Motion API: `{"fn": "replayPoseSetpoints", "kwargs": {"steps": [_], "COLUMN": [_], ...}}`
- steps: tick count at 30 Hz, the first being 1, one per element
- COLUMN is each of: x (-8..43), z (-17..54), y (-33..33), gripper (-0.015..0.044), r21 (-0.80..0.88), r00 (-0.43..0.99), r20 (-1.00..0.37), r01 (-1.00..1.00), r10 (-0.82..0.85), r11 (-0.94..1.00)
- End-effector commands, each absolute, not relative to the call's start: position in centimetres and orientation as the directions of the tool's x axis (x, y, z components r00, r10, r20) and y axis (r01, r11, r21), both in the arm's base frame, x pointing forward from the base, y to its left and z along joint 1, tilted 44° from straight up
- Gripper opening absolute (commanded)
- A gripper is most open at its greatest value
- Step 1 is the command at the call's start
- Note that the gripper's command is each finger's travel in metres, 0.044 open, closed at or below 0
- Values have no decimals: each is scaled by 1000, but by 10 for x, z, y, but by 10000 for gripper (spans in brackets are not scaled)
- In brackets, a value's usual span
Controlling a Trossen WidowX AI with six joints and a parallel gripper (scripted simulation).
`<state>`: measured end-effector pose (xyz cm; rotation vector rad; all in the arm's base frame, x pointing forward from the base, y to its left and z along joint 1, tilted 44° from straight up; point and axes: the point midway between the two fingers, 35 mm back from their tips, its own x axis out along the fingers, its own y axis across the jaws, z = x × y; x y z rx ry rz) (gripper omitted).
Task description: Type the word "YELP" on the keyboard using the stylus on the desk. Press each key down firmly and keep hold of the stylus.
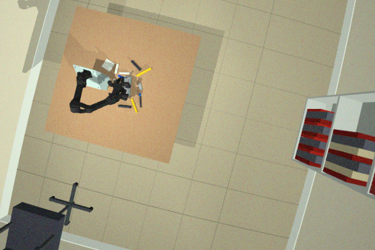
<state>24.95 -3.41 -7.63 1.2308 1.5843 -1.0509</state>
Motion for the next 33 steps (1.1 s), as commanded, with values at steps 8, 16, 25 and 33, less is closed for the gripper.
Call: {"fn": "replayPoseSetpoints", "kwargs": {"steps": [8, 16, 25, 33], "x": [249, 249, 249, 249], "z": [-81, -83, -85, -86], "y": [-38, -40, -42, -44], "gripper": [81, 81, 81, 81], "r21": [-118, -118, -118, -118], "r00": [-159, -159, -159, -159], "r20": [-951, -951, -951, -951], "r01": [979, 979, 979, 979], "r10": [264, 264, 264, 264], "r11": [164, 164, 164, 164]}}
